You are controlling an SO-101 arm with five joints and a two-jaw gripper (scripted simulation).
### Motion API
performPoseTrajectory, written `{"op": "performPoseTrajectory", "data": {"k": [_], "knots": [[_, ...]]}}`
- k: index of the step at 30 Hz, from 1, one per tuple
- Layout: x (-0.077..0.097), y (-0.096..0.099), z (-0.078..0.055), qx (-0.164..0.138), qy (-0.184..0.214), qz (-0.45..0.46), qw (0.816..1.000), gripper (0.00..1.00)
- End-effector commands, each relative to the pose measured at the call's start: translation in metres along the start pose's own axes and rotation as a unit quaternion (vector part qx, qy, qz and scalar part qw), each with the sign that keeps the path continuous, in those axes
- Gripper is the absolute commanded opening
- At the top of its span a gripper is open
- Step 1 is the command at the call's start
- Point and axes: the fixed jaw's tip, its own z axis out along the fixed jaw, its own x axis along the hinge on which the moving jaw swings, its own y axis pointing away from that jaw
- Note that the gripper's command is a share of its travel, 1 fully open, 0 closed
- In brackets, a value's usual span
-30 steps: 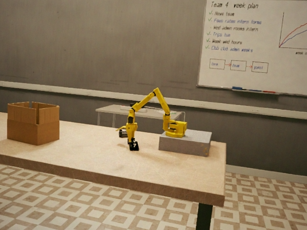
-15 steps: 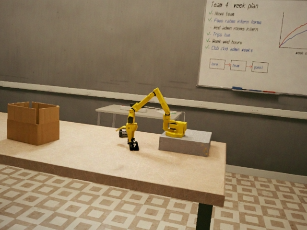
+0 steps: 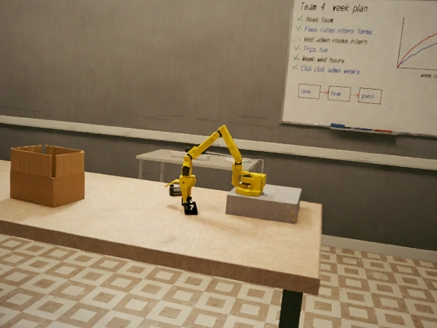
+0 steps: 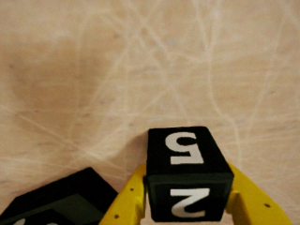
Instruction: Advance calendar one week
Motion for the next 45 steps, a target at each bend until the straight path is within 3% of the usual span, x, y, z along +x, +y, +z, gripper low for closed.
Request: {"op": "performPoseTrajectory", "data": {"k": [1, 13, 32, 45], "knots": [[0.004, -0.002, 0.003, 0.001, 0.006, -0.002, 1.0, 0.0], [0.003, -0.002, 0.0, 0.001, 0.006, -0.002, 1.0, 0.0], [0.003, 0.001, -0.043, 0.001, 0.006, -0.002, 1.0, 0.0], [0.003, 0.001, -0.047, 0.001, 0.006, -0.002, 1.0, 0.0]]}}
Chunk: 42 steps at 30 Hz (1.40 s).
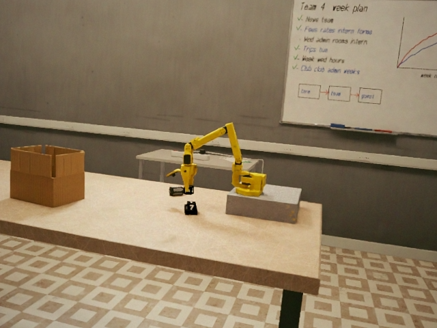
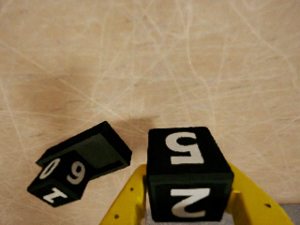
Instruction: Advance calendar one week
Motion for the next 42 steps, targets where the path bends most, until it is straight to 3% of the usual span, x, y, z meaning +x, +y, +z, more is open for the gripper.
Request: {"op": "performPoseTrajectory", "data": {"k": [1, 30, 42], "knots": [[-0.003, 0.002, -0.005, -0.003, -0.01, -0.003, 1.0, 0.0], [-0.003, -0.013, -0.004, -0.002, -0.009, -0.091, 0.996, 0.0], [-0.001, -0.034, -0.003, -0.002, -0.009, -0.208, 0.978, 0.0]]}}
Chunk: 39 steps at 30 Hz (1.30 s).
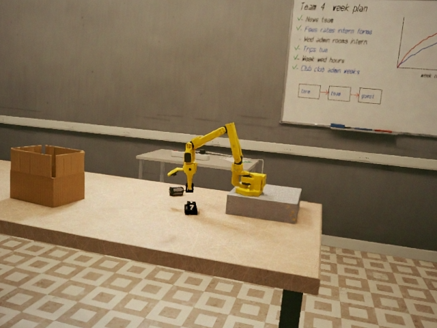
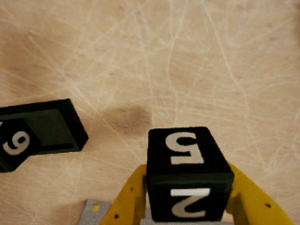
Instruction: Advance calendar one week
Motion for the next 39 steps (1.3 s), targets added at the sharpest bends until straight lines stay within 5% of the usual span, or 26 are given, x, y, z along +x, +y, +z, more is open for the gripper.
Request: {"op": "performPoseTrajectory", "data": {"k": [1, 22, 37, 39], "knots": [[0.004, -0.007, -0.001, 0.001, -0.005, -0.045, 0.999, 0.0], [0.027, -0.043, 0.001, 0.0, -0.006, -0.283, 0.959, 0.0], [0.054, -0.076, 0.004, -0.001, -0.008, -0.503, 0.864, 0.0], [0.054, -0.076, 0.004, -0.001, -0.008, -0.503, 0.864, 0.0]]}}
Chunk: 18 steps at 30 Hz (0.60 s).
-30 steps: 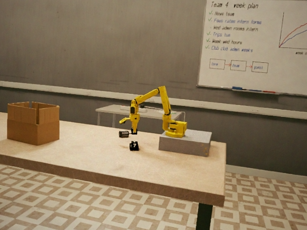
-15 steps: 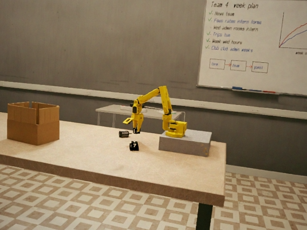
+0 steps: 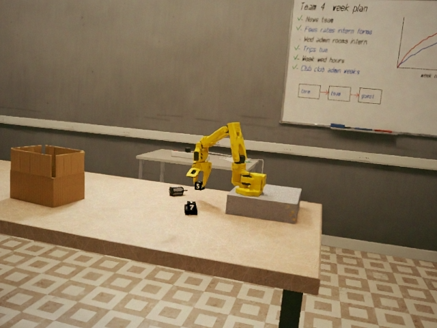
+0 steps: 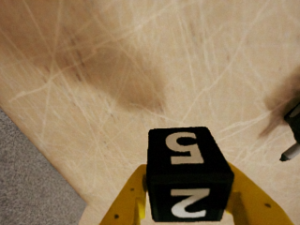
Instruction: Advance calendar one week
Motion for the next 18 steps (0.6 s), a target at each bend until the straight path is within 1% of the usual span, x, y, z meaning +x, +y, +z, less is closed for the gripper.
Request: {"op": "performPoseTrajectory", "data": {"k": [1, 7, 15, 17, 18], "knots": [[0.006, 0.001, -0.001, 0.011, 0.0, -0.041, 0.999, 0.0], [0.022, 0.004, 0.0, 0.01, 0.0, -0.132, 0.991, 0.0], [0.04, 0.01, 0.001, 0.011, 0.0, -0.24, 0.971, 0.0], [0.04, 0.01, 0.001, 0.011, 0.0, -0.24, 0.971, 0.0], [0.042, 0.011, 0.001, 0.011, 0.0, -0.253, 0.967, 0.0]]}}
